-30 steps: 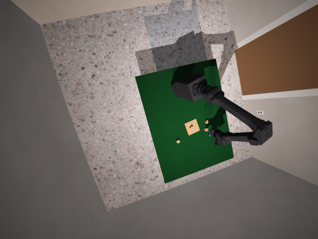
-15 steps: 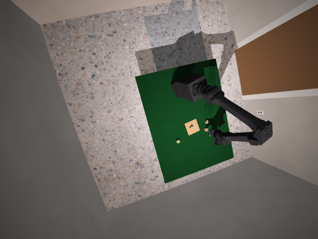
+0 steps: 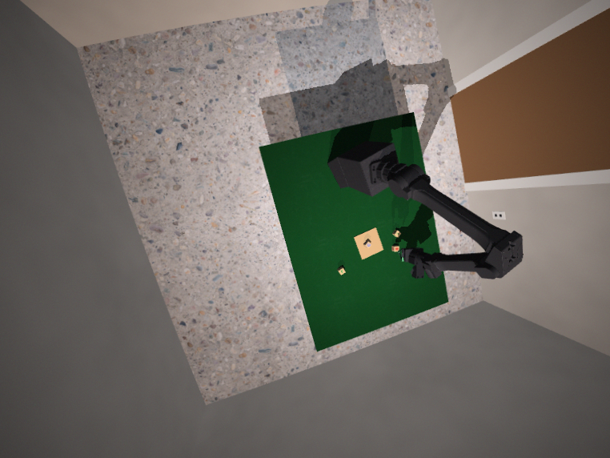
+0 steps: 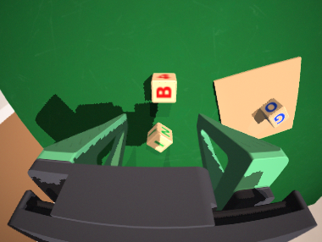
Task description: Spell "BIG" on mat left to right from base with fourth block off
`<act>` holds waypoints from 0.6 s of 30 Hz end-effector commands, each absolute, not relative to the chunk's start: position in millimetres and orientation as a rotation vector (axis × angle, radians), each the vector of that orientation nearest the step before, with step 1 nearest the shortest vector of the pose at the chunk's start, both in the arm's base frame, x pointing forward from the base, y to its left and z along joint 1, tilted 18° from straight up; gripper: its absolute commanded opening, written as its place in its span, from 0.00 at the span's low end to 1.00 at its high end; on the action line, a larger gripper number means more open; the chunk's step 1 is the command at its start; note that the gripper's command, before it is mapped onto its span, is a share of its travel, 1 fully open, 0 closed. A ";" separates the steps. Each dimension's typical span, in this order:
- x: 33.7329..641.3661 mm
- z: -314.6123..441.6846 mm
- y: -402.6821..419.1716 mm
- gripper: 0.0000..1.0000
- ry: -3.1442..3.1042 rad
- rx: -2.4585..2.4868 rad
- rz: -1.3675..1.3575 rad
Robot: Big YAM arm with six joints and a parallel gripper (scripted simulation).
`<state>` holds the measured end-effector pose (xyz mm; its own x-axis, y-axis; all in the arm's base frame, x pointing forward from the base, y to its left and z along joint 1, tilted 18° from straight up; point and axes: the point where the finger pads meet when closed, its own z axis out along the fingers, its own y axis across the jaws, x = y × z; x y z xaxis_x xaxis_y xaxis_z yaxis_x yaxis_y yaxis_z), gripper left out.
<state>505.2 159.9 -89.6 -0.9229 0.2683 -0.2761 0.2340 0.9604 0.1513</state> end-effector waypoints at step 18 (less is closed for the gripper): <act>525.2 -113.3 164.2 0.65 2.793 0.377 0.171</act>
